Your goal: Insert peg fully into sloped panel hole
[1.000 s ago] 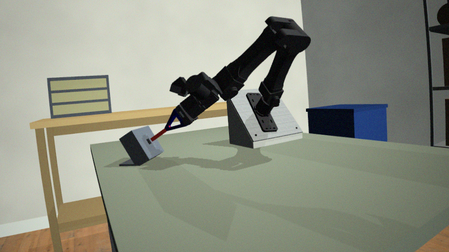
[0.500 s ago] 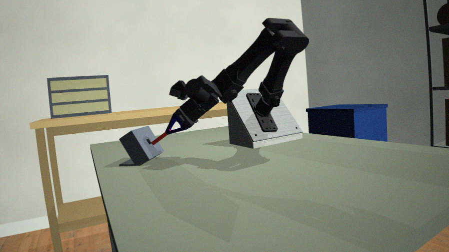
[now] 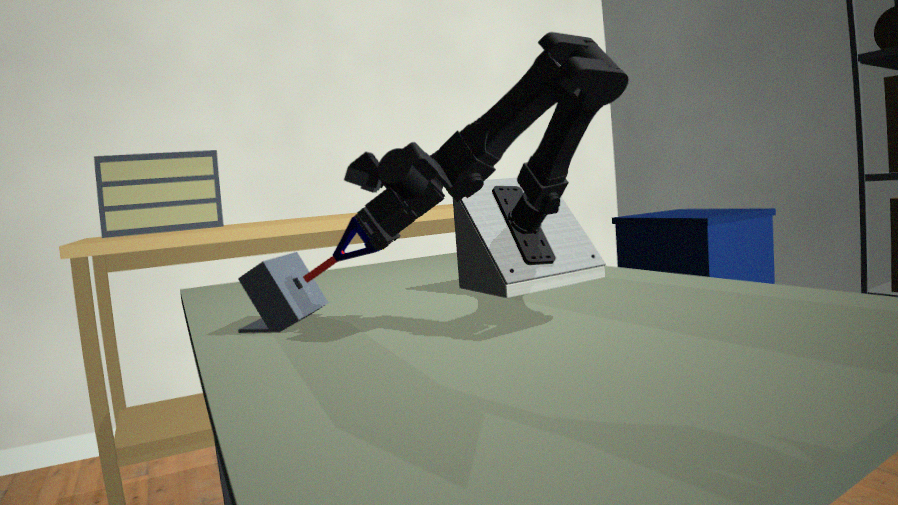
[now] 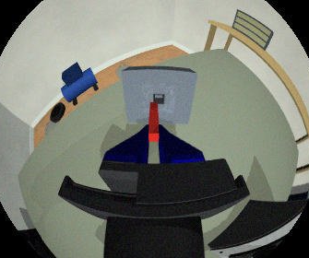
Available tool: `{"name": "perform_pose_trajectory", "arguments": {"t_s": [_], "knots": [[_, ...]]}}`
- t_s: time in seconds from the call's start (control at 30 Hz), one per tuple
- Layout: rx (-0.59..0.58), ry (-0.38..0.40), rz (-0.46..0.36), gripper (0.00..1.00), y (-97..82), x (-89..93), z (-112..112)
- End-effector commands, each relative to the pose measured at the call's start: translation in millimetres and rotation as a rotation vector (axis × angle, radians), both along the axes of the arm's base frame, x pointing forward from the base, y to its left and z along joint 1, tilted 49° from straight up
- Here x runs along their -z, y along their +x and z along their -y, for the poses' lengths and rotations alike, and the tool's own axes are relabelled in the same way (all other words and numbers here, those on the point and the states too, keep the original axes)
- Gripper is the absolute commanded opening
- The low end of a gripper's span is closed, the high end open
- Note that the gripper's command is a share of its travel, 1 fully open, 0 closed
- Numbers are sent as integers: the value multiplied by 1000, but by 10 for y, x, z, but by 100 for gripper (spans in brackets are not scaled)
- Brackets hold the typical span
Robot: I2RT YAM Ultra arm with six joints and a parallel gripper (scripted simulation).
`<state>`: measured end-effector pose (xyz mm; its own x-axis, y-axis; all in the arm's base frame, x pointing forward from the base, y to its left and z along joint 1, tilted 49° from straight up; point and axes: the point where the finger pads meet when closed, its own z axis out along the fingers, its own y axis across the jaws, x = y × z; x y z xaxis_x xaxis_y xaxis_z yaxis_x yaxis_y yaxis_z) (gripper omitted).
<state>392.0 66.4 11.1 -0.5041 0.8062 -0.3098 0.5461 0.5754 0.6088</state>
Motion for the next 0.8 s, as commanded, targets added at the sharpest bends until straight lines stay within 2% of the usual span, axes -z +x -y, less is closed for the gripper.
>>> {"name": "perform_pose_trajectory", "arguments": {"t_s": [0.0, 0.43, 0.77], "knots": [[44, -20, -2, 0, -77, -38, 181], [44, -20, -3, 0, -104, -82, 222], [44, -20, -2, 0, -24, -1, 212]]}}
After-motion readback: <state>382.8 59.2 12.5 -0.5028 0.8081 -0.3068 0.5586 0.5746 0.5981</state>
